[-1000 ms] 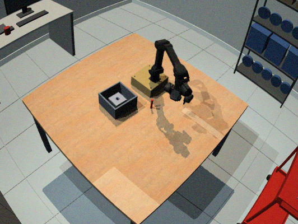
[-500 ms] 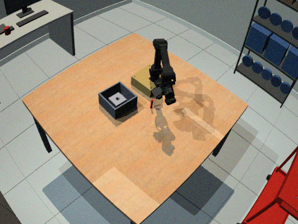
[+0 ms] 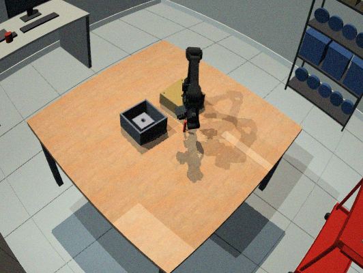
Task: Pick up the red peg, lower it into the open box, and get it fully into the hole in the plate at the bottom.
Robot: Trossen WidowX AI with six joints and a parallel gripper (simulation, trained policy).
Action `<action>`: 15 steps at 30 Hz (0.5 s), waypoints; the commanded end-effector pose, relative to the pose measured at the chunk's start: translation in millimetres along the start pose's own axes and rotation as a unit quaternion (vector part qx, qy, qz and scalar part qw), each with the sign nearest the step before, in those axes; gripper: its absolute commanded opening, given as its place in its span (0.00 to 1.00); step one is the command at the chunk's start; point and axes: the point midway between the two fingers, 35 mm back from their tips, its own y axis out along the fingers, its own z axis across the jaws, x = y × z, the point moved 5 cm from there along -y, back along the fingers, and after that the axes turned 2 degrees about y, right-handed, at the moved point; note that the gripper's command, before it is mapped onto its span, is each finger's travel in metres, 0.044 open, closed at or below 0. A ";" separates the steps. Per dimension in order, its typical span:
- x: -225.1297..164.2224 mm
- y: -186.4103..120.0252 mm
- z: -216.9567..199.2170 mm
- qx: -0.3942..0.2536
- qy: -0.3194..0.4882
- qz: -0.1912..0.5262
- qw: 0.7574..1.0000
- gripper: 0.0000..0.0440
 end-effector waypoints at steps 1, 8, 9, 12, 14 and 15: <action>6.8 13.3 -2.0 -0.007 0.019 -0.006 1.000 1.00; 14.4 40.7 0.6 -0.006 0.032 -0.018 0.999 0.98; 15.3 45.0 1.2 -0.004 0.033 -0.020 0.999 0.98; 17.9 58.2 3.2 0.000 0.035 -0.027 0.999 0.99; 19.6 66.2 4.4 0.003 0.035 -0.031 0.999 0.99; 20.5 69.8 4.9 0.004 0.034 -0.033 0.999 0.99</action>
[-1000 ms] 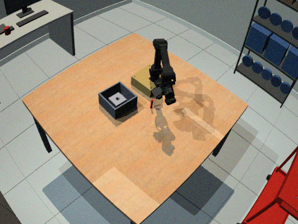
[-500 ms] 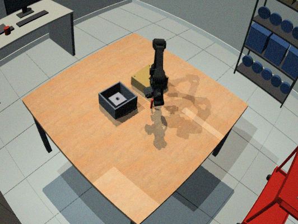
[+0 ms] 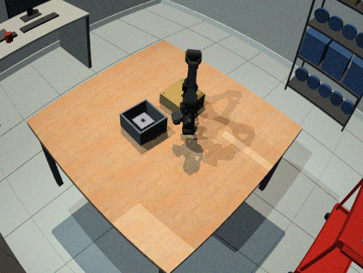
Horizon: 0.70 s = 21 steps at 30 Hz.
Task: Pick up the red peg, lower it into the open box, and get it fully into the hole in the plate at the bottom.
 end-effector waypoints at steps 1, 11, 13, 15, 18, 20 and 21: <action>3.1 15.7 1.1 0.003 0.001 -0.010 1.000 0.98; 3.5 44.6 -1.3 -0.016 -0.005 -0.011 1.000 0.48; 3.5 47.0 -1.8 -0.022 -0.005 -0.009 1.000 0.36; 3.6 48.3 -2.6 -0.028 -0.006 -0.008 1.000 0.24; 3.8 49.5 -4.5 -0.041 -0.007 -0.005 0.999 0.06; 4.0 50.3 -5.7 -0.050 -0.007 -0.005 0.999 0.00; 6.0 47.6 -5.2 -0.049 -0.009 -0.011 0.999 0.00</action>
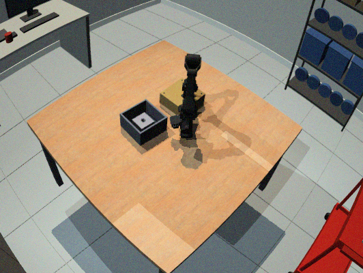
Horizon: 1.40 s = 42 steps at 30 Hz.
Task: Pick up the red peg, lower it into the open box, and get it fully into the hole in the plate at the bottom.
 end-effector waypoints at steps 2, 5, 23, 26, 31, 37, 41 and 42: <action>6.4 -6.9 0.5 -0.005 -0.004 -0.018 1.000 0.00; 11.8 -18.2 0.5 -0.001 -0.003 -0.030 1.000 0.00; 56.9 -100.0 -9.6 0.033 0.036 -0.095 0.994 0.00; 67.5 -111.3 -12.9 0.038 0.054 -0.103 0.992 0.00; 87.7 -120.6 -18.9 0.043 0.088 -0.112 0.989 0.00; 115.3 -125.3 -25.5 0.048 0.122 -0.119 0.984 0.00; 134.4 -123.9 -30.0 0.050 0.139 -0.121 0.982 0.00; 139.3 -123.0 -31.0 0.050 0.142 -0.121 0.981 0.00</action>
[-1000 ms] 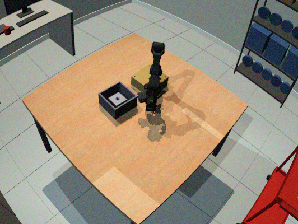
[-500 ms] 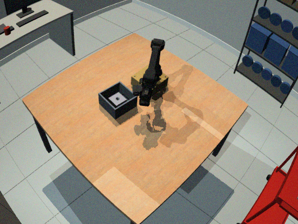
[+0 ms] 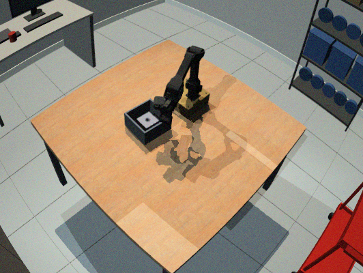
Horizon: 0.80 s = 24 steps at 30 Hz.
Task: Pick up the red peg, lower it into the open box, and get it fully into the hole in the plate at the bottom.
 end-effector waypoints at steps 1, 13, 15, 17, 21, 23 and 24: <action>19.0 6.2 0.1 -0.001 0.014 -0.006 1.000 0.00; 63.5 39.7 0.8 0.009 0.017 0.008 1.000 0.00; 68.6 45.6 0.9 0.012 0.012 0.013 1.000 0.00; 72.9 51.4 1.0 0.016 0.006 0.018 1.000 0.00; 78.5 63.4 1.6 0.023 -0.009 0.029 0.999 0.00; 79.6 69.7 2.1 0.027 -0.018 0.035 0.999 0.00; 79.7 72.7 2.3 0.029 -0.023 0.038 0.999 0.00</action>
